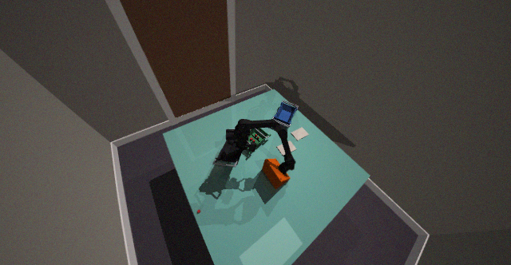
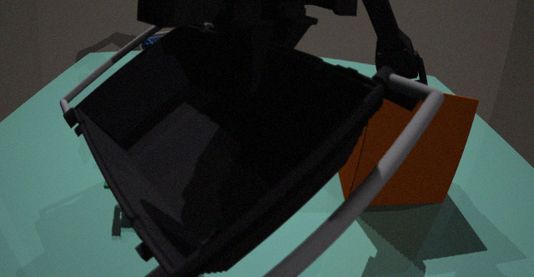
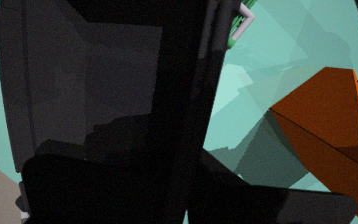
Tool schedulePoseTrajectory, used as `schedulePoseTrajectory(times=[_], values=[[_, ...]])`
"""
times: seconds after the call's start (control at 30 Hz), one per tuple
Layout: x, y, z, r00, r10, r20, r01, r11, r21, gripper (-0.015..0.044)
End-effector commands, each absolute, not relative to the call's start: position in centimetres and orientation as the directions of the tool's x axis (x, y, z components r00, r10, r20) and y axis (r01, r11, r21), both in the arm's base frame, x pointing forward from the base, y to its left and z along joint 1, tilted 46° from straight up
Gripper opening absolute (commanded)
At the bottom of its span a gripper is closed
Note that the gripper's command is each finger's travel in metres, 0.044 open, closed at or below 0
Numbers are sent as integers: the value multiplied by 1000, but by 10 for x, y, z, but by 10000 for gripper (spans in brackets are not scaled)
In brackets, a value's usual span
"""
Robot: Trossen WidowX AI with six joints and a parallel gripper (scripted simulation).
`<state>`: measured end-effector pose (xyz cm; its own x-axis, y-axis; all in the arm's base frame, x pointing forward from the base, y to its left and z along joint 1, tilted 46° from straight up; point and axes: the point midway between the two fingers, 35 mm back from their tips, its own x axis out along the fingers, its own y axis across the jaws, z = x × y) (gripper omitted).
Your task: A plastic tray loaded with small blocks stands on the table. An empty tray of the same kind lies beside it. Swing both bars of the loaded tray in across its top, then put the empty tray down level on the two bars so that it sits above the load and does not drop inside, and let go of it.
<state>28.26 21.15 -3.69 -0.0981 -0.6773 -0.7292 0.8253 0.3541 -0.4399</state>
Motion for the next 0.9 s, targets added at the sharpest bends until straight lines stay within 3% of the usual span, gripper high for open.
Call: schedulePoseTrajectory(times=[0.0,0.87], values=[[297,200,-15,-70,-670,-739,858,338,-387,0],[344,72,82,-66,-702,-709,976,102,-192,0]])
